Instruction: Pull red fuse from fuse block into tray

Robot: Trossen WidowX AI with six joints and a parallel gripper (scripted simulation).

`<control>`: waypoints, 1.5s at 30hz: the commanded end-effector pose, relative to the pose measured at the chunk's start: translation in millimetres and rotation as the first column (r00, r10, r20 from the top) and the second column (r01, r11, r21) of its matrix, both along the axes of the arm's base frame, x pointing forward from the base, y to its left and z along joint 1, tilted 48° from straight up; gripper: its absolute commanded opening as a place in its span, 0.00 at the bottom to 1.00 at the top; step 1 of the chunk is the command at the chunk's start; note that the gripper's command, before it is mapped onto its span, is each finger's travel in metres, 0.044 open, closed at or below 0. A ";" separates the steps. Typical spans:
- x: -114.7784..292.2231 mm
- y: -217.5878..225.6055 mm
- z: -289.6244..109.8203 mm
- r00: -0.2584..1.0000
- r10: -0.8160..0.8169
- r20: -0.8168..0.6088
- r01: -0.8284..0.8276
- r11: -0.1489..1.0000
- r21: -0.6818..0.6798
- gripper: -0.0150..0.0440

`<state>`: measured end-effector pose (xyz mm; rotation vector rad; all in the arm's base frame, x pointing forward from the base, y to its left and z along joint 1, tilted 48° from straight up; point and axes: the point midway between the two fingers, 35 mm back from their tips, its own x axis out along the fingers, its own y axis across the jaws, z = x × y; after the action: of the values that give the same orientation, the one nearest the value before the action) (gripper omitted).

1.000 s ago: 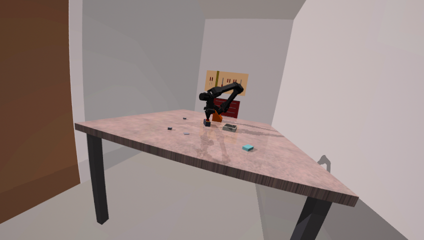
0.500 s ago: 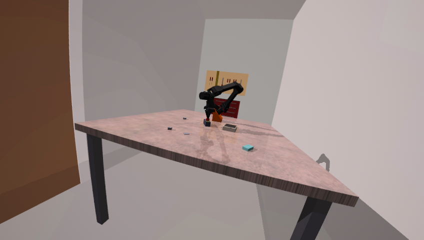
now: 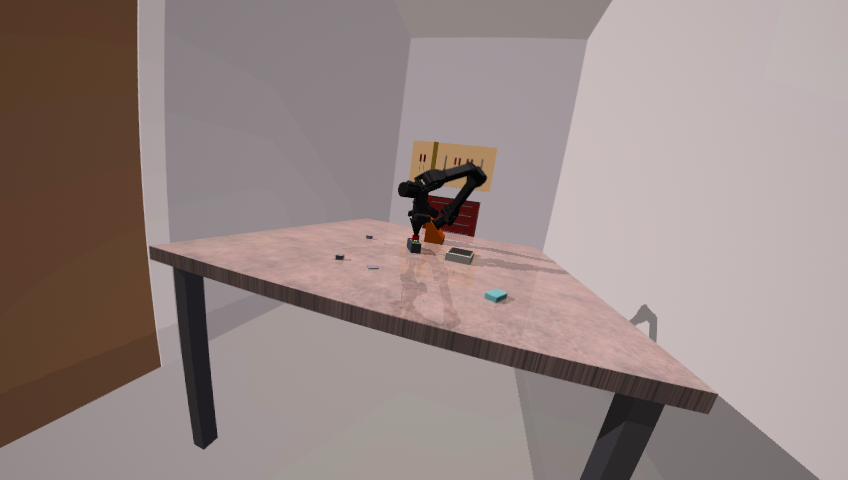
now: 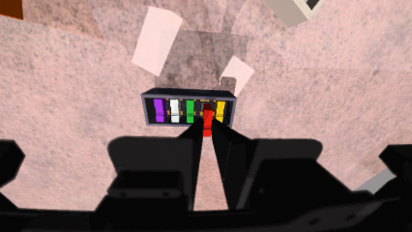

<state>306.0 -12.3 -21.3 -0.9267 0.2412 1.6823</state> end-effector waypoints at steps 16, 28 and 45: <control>0.5 -11.6 10.3 1.000 0.004 0.003 -0.004 1.000 -0.003 0.25; 1.2 -21.0 20.6 1.000 0.004 0.002 -0.004 1.000 -0.004 0.25; 7.9 57.2 106.7 1.000 -0.002 0.003 0.002 1.000 -0.017 0.25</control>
<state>316.4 27.4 66.9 -0.9498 0.2551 1.6817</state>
